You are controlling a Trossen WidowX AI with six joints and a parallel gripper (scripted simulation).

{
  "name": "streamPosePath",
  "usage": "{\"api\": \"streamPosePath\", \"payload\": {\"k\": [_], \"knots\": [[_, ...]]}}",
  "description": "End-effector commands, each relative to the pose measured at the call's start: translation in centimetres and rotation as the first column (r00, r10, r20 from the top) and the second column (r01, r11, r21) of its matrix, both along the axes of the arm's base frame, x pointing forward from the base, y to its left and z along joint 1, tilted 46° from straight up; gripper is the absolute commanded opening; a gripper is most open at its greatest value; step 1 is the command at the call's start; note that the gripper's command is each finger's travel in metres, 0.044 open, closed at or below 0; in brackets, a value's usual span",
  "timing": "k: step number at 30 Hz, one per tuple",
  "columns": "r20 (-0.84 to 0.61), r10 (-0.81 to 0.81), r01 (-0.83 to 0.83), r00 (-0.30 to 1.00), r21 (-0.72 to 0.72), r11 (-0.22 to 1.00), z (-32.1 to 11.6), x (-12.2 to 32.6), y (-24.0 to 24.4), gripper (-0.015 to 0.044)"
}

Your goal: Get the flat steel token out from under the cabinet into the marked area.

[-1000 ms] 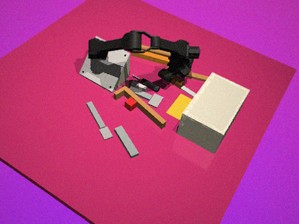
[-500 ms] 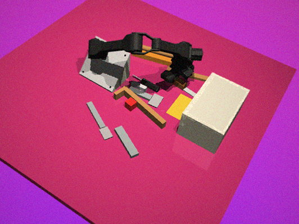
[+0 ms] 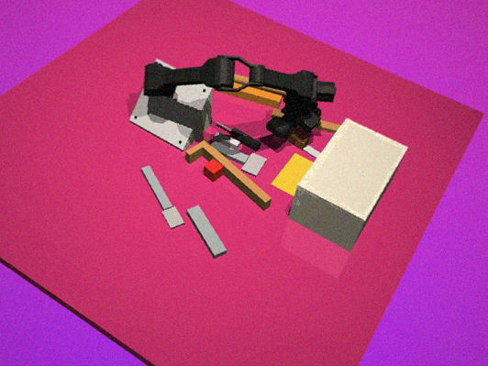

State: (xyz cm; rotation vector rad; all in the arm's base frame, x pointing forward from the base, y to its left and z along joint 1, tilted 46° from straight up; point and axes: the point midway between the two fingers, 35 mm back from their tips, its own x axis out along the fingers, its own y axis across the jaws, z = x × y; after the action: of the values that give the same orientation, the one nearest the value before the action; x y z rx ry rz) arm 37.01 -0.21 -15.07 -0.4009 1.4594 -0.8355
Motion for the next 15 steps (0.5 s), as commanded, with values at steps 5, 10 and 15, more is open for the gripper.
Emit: {"api": "streamPosePath", "payload": {"k": [5,10,15], "knots": [[0.000,0.003,-0.003,1.000,0.002,1.000,0.0,0.9,-0.1,0.0000],[0.001,0.003,-0.003,1.000,0.002,1.000,0.0,1.4,-0.2,0.0000],[0.001,0.003,-0.003,1.000,0.002,1.000,0.1,1.8,-0.3,0.0000]]}}
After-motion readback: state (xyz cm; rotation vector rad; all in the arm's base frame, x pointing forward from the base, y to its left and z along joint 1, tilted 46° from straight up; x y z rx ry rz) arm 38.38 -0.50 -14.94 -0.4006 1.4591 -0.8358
